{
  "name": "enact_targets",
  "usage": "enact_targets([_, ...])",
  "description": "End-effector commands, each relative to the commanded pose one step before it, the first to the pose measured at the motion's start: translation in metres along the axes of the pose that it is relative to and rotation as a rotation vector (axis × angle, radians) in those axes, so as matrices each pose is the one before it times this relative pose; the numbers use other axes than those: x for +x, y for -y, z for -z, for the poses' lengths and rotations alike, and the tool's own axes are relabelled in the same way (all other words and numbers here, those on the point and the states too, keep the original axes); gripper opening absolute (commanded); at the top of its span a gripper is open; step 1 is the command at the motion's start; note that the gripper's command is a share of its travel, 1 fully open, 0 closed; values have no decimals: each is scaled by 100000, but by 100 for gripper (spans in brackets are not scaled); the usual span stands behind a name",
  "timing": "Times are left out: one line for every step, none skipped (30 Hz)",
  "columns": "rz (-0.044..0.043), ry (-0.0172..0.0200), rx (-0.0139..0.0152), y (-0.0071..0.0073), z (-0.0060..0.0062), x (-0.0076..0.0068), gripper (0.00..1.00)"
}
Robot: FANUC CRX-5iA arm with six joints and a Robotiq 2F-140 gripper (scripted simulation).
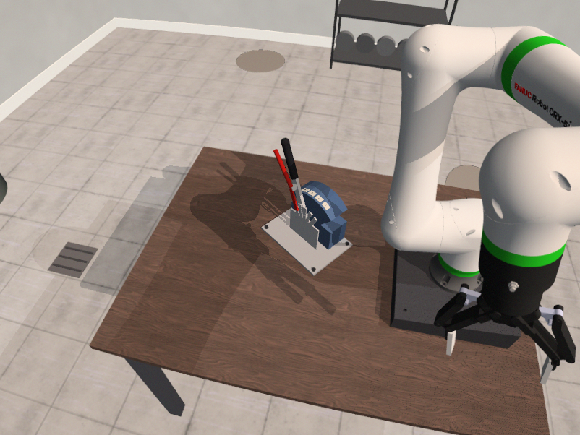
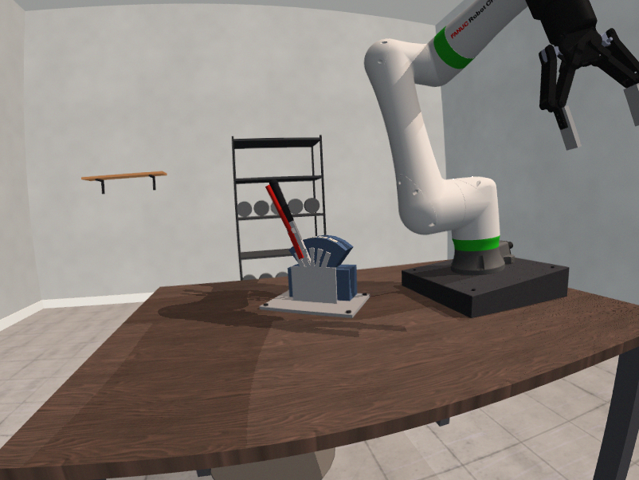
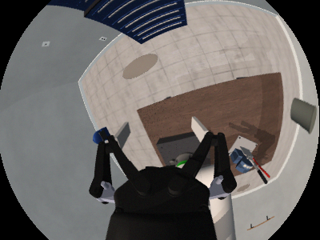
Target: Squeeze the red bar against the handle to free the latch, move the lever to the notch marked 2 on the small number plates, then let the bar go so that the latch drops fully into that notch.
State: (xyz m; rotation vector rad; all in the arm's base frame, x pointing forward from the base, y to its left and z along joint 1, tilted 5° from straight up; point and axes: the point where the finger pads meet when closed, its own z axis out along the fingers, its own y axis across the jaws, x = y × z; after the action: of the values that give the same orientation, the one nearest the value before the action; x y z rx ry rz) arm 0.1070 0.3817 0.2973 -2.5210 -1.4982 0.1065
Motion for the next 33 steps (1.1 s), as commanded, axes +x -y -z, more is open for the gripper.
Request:
enact_targets([14, -41, 2, 9, 18, 10, 100])
enact_targets([0, 0, 0, 0, 0, 0, 100])
enact_targets([0, 0, 0, 0, 0, 0, 100])
enact_targets([0, 0, 0, 0, 0, 0, 100])
enact_targets([0, 0, 0, 0, 0, 0, 100])
enact_targets([0, 0, 0, 0, 0, 0, 100])
enact_targets([0, 0, 0, 0, 0, 0, 100])
enact_targets([0, 0, 0, 0, 0, 0, 100])
enact_targets([0, 0, 0, 0, 0, 0, 100])
enact_targets([0, 0, 0, 0, 0, 0, 100])
enact_targets([0, 0, 0, 0, 0, 0, 100])
enact_targets([0, 0, 0, 0, 0, 0, 100])
enact_targets([0, 0, 0, 0, 0, 0, 100])
enact_targets([0, 0, 0, 0, 0, 0, 100])
enact_targets([0, 0, 0, 0, 0, 0, 100])
enact_targets([0, 0, 0, 0, 0, 0, 100])
enact_targets([0, 0, 0, 0, 0, 0, 100])
enact_targets([-21, -4, -3, -7, 2, 3, 100])
enact_targets([-138, -30, -20, -48, 17, 22, 100])
enact_targets([-359, -77, -53, -124, 45, 56, 100])
enact_targets([-667, -143, -98, -230, 84, 103, 100])
enact_targets([-1046, -223, -154, -362, 132, 161, 100])
enact_targets([-1484, -315, -218, -515, 186, 228, 100])
enact_targets([-1966, -415, -288, -685, 246, 301, 100])
enact_targets([-2482, -519, -363, -868, 309, 379, 100])
enact_targets([-3018, -624, -440, -1060, 372, 459, 100])
enact_targets([-3564, -727, -519, -1259, 436, 541, 100])
enact_targets([-4111, -826, -597, -1461, 497, 624, 100])
enact_targets([-4649, -917, -673, -1663, 554, 705, 100])
enact_targets([-5169, -999, -747, -1863, 606, 785, 100])
enact_targets([-5663, -1070, -816, -1521, 478, 579, 100])
enact_targets([-6124, -1128, -880, -1236, 375, 410, 100])
enact_targets([0, 0, 0, 0, 0, 0, 100])
